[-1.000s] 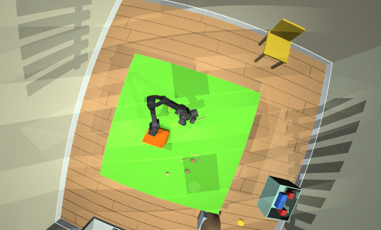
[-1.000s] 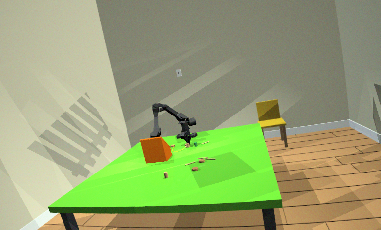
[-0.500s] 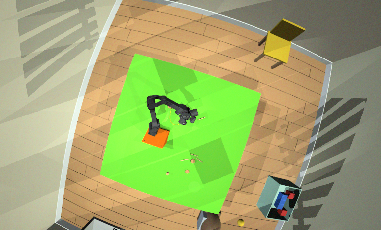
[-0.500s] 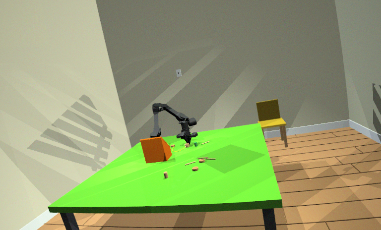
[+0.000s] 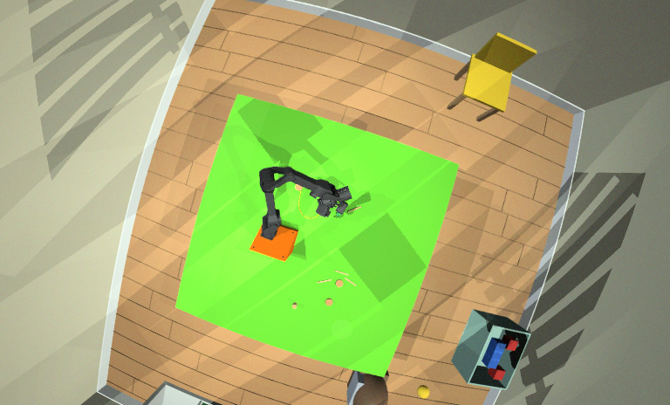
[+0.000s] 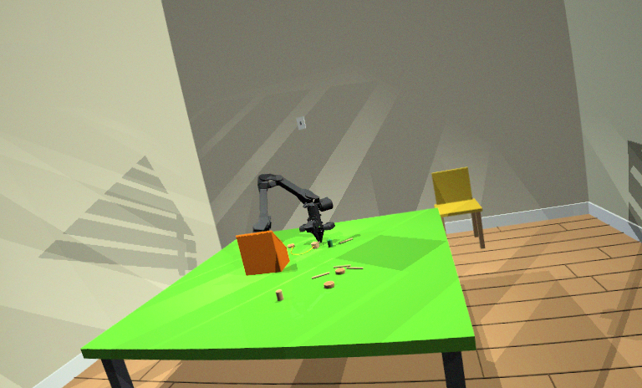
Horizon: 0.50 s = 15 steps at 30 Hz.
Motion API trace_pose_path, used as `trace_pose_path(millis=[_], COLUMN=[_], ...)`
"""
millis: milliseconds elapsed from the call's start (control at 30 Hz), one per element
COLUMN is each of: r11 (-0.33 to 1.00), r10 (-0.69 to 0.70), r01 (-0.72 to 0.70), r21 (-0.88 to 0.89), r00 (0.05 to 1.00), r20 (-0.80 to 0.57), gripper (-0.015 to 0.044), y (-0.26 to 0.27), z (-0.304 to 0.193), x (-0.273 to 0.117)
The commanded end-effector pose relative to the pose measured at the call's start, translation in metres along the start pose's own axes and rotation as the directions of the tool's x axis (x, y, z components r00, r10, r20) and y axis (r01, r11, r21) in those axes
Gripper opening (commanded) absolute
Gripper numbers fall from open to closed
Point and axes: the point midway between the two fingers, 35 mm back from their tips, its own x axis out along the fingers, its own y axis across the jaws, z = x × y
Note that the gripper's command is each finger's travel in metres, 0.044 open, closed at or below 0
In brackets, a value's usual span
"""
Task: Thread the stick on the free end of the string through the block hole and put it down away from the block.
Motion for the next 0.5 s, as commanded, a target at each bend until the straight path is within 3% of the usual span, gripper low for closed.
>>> trace_pose_path(millis=[0,467], r11=[1.0,1.0], r10=[0.0,-0.001], r01=[0.0,0.001], r21=[0.006,0.007], r00=[1.0,1.0], r20=[0.004,0.0], gripper=[0.0,0.0], y=[0.001,0.001], z=[-0.006,-0.026], x=[0.001,0.001])
